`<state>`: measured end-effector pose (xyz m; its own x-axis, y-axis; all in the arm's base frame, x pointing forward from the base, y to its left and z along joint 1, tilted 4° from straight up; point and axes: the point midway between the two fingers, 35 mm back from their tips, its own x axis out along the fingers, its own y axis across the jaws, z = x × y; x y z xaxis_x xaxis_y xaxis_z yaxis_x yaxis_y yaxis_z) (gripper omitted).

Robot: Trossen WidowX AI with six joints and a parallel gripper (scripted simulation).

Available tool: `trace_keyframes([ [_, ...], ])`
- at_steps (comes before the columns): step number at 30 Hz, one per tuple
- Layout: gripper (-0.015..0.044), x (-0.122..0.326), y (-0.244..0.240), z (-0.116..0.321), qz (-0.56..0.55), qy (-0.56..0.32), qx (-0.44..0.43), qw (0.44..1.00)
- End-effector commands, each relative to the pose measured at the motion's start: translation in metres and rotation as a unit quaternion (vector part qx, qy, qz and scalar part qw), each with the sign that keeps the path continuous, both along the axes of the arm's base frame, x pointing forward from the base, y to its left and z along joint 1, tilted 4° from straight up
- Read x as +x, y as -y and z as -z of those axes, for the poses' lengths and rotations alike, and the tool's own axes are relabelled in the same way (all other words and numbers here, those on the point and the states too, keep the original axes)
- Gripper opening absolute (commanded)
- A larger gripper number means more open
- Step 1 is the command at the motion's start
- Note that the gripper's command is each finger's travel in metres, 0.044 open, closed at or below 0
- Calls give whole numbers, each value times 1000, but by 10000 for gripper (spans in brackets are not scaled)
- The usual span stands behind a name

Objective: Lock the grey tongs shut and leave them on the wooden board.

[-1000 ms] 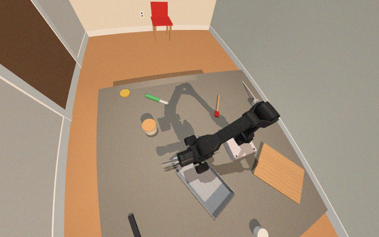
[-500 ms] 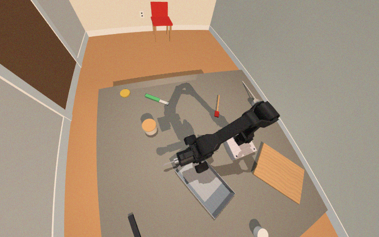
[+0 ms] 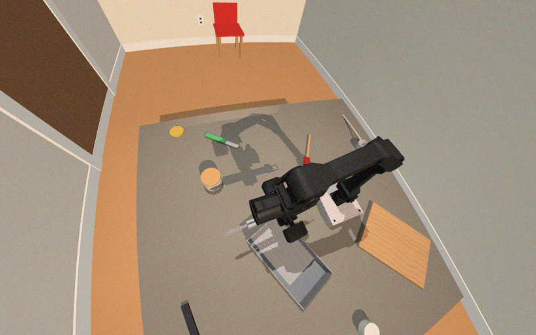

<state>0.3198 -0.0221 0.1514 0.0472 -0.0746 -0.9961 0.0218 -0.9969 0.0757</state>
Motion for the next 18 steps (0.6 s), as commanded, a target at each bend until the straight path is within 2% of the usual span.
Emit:
trace_keyframes([
  [1, -150, -3, 3, -10, 1, -7, 2, 1000],
  [11, -150, -4, 2, -6, 1, -11, 1, 1000],
  [18, -150, -1, -28, -5, -44, -10, 5, 999],
])
